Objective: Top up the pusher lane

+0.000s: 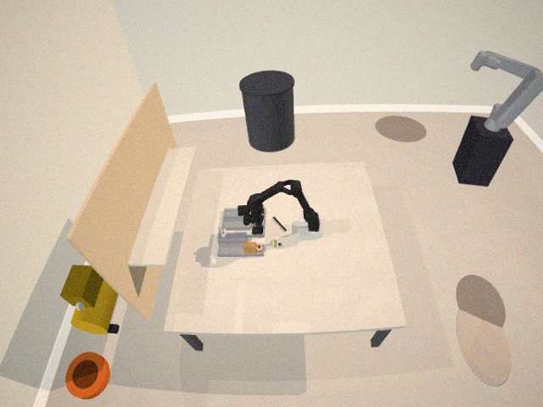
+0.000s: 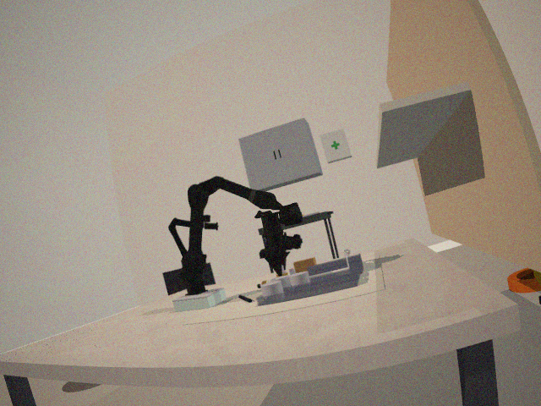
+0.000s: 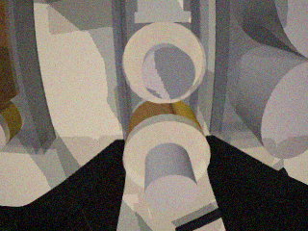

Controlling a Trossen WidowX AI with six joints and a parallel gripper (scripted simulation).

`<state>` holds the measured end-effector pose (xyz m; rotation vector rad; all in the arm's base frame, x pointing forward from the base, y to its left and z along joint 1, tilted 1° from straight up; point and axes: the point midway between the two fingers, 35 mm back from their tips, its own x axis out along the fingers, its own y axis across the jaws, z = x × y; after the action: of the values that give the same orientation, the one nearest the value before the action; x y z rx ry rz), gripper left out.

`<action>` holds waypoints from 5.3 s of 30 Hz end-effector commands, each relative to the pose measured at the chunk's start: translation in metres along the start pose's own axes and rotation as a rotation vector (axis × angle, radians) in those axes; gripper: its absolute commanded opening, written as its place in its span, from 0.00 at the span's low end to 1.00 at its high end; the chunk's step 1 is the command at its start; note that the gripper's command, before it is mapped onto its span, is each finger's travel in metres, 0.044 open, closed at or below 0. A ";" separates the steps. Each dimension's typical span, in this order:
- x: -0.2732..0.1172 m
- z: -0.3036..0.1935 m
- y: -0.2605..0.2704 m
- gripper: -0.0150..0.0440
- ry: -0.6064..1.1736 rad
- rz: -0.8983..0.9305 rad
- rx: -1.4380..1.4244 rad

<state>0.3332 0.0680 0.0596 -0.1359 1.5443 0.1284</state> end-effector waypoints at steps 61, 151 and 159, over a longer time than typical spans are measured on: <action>0.009 0.011 0.000 0.25 -0.030 -0.002 -0.002; 0.023 0.001 -0.001 0.25 -0.029 -0.002 -0.002; 0.023 -0.002 0.000 0.25 -0.028 -0.002 -0.002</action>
<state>0.3316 0.0675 0.0360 -0.1341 1.5249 0.1300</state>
